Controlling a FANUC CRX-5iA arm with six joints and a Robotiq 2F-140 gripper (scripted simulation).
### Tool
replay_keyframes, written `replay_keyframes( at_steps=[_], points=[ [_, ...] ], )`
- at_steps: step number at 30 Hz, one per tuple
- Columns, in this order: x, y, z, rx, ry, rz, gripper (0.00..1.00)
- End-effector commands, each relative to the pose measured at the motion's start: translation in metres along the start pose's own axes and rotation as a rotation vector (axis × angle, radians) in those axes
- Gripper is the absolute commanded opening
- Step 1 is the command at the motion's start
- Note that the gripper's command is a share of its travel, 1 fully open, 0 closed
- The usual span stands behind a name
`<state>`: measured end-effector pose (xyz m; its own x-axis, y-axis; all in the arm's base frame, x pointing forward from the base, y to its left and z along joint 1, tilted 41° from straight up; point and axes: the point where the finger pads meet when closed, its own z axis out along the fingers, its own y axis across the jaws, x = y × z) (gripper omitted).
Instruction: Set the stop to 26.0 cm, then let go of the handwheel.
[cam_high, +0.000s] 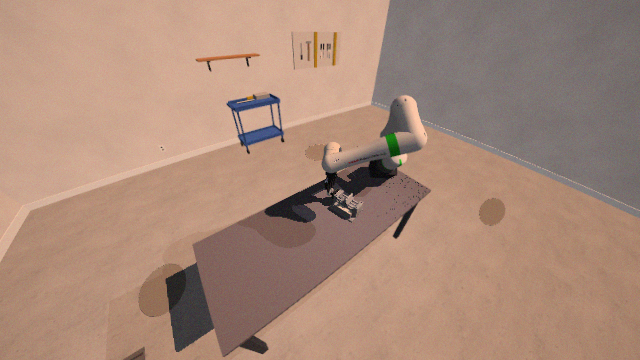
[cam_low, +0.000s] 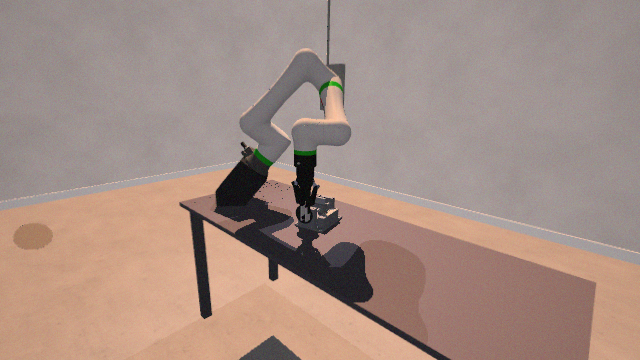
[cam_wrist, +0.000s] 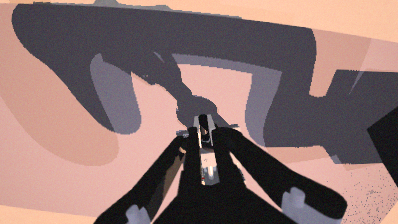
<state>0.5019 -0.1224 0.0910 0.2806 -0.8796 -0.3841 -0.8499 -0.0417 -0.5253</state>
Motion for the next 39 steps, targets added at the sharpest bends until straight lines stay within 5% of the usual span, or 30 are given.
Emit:
replay_keyframes(
  at_steps=[1, 22, 39],
  points=[
    [0.000, -0.001, 0.006, 0.000, 0.000, 0.000, 0.04],
    [0.000, 0.020, 0.038, 0.000, 0.000, 0.000, 0.04],
    [0.000, 0.049, 0.032, 0.000, 0.000, 0.000, 0.04]
  ],
)
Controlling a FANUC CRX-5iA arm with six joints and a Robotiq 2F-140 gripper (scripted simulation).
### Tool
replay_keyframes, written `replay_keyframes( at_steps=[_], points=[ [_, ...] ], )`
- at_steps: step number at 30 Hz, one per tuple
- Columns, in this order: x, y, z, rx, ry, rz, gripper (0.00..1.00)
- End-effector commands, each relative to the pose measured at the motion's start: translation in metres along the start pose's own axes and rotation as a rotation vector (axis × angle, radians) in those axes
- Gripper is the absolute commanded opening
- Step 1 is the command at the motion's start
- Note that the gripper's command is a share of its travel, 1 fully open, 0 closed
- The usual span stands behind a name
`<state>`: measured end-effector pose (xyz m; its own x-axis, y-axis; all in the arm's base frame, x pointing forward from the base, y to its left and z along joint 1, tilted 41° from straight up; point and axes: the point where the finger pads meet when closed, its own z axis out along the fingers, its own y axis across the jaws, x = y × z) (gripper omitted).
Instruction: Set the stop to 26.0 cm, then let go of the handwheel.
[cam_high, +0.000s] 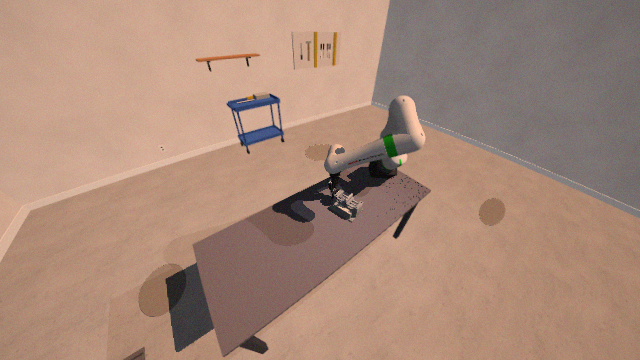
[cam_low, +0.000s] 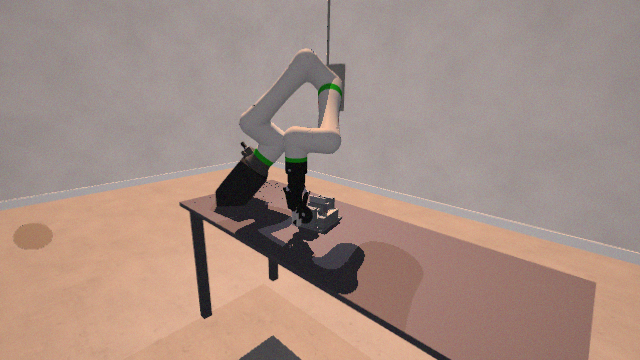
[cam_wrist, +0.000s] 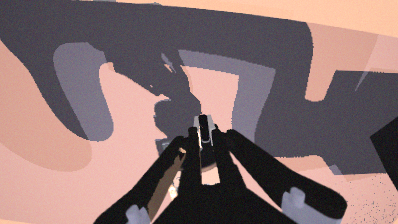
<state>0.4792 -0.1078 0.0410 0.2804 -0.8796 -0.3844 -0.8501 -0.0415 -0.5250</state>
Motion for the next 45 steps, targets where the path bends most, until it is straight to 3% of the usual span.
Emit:
replay_keyframes(
  at_steps=[1, 23, 33, 45],
  points=[
    [0.000, 0.005, -0.004, 0.000, 0.000, 0.000, 0.04],
    [0.000, 0.010, -0.042, 0.000, 0.000, 0.000, 0.04],
    [0.000, -0.007, -0.055, 0.000, 0.000, 0.000, 0.04],
    [0.000, -0.028, -0.054, 0.000, 0.000, 0.000, 0.04]
  ],
)
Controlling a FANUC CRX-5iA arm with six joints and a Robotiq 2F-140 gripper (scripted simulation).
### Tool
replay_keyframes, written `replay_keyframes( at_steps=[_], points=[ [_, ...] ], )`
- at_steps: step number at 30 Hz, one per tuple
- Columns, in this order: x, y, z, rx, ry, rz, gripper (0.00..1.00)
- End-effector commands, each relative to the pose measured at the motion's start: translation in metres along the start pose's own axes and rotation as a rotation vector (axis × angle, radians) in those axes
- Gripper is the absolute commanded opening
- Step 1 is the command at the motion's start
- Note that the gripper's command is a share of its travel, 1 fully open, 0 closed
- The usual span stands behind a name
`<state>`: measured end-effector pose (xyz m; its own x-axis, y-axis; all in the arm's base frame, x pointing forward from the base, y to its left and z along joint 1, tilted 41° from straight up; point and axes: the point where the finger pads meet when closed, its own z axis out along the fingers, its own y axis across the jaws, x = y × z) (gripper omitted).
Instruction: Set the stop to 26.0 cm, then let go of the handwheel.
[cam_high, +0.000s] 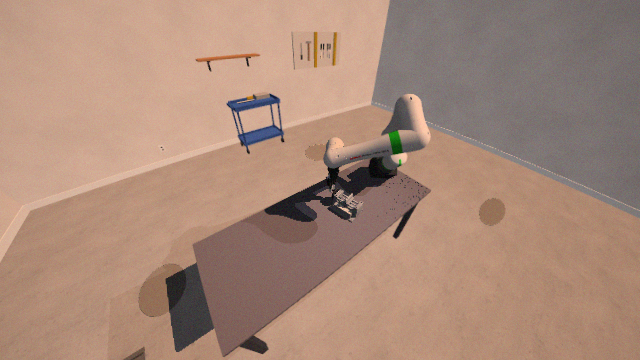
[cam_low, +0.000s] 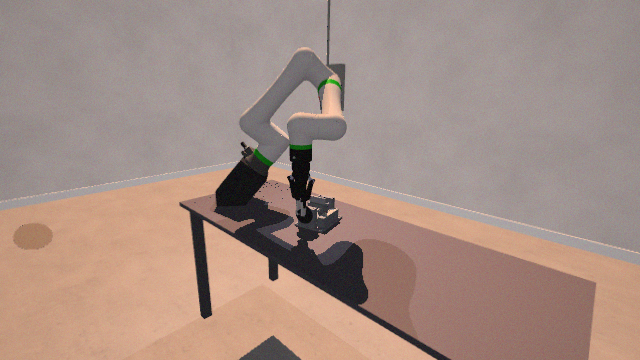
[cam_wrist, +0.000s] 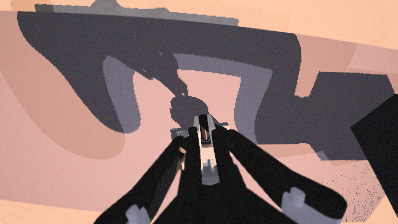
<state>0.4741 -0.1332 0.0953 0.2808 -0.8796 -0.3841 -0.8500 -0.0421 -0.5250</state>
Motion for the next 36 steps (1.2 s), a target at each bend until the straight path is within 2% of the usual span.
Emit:
replay_keyframes(
  at_steps=[1, 19, 27, 36],
  points=[
    [0.000, -0.007, 0.002, 0.000, 0.000, 0.000, 0.04],
    [0.000, -0.023, 0.029, 0.000, 0.000, 0.000, 0.04],
    [0.000, -0.018, 0.046, 0.000, 0.000, 0.000, 0.04],
    [0.000, -0.008, 0.056, 0.000, 0.000, 0.000, 0.04]
  ],
)
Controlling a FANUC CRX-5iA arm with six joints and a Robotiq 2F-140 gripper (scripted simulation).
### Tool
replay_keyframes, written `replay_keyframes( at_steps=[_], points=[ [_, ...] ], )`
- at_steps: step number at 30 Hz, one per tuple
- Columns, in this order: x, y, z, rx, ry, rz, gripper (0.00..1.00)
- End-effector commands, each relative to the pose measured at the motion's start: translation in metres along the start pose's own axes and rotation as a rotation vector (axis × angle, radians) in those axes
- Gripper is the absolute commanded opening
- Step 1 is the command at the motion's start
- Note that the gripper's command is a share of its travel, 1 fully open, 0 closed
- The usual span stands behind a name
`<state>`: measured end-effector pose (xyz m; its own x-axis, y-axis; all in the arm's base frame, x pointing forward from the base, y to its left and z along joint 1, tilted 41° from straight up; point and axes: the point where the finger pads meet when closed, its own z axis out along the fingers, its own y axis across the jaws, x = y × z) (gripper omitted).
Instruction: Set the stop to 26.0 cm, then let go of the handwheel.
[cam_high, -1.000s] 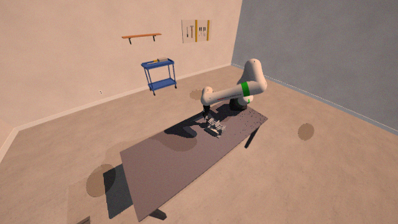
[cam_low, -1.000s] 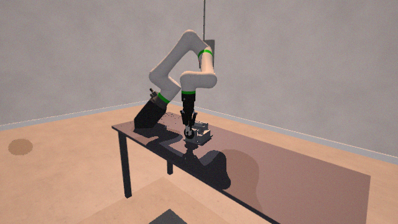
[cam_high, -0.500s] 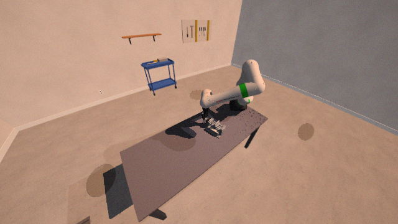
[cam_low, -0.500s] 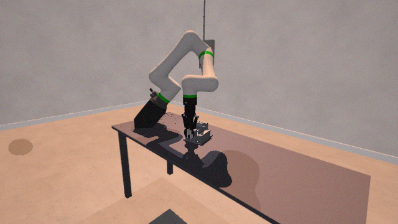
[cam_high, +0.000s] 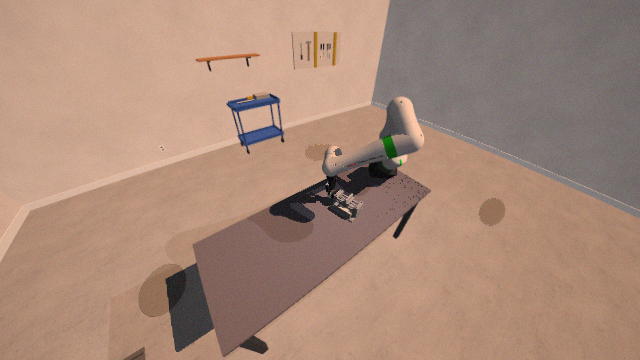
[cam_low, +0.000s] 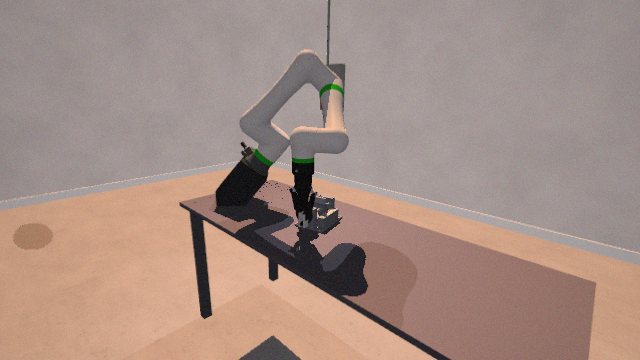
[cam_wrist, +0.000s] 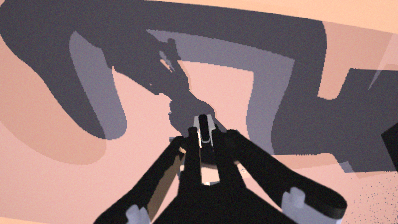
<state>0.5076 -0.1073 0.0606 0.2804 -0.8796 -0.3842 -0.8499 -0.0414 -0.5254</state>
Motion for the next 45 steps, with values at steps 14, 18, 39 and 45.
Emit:
replay_keyframes(
  at_steps=[14, 18, 39, 45],
  points=[
    [0.000, 0.022, 0.006, 0.000, 0.000, 0.000, 0.04],
    [0.000, 0.028, 0.005, 0.000, 0.000, 0.000, 0.04],
    [0.000, 0.045, -0.009, 0.000, 0.000, 0.000, 0.04],
    [0.000, 0.046, -0.012, 0.000, 0.000, 0.000, 0.04]
  ],
)
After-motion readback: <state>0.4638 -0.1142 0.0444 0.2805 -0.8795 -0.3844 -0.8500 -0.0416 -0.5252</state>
